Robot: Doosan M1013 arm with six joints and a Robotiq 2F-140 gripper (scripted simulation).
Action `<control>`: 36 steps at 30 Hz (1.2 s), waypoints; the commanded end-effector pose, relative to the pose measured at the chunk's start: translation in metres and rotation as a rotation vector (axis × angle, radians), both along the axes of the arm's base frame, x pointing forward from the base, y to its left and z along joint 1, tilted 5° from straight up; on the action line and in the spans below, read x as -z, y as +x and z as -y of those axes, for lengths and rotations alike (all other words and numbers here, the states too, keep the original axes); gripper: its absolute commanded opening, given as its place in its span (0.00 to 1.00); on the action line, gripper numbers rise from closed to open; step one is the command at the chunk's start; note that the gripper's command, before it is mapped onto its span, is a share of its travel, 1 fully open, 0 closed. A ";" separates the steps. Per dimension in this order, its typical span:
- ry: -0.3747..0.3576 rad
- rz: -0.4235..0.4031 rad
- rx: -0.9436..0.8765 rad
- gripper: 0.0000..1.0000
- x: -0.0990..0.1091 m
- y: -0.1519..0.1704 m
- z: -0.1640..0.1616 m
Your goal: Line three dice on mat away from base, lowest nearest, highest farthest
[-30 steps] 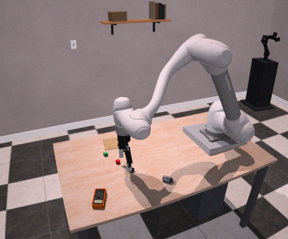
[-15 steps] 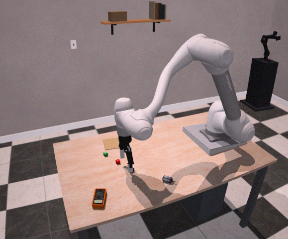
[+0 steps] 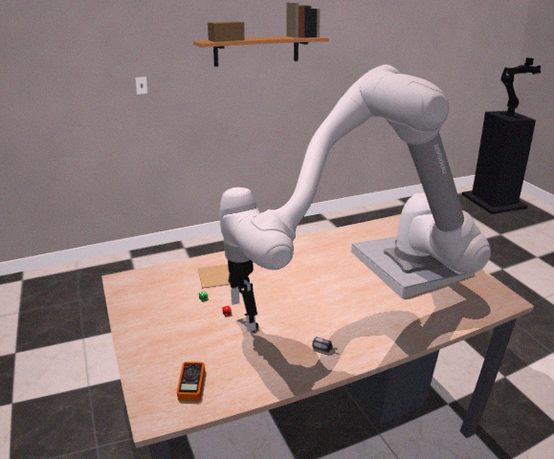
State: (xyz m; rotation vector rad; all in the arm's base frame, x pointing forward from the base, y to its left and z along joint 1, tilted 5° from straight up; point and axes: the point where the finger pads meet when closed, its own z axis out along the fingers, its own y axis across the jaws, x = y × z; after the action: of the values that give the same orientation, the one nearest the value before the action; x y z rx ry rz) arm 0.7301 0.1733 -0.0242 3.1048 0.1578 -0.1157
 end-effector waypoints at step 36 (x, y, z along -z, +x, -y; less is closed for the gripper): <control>0.001 0.001 0.000 1.00 -0.089 0.007 -0.003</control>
State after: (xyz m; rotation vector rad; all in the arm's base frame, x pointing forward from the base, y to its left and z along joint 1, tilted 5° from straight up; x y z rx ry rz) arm 0.7363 0.1762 0.0603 3.1048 0.1579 -0.1151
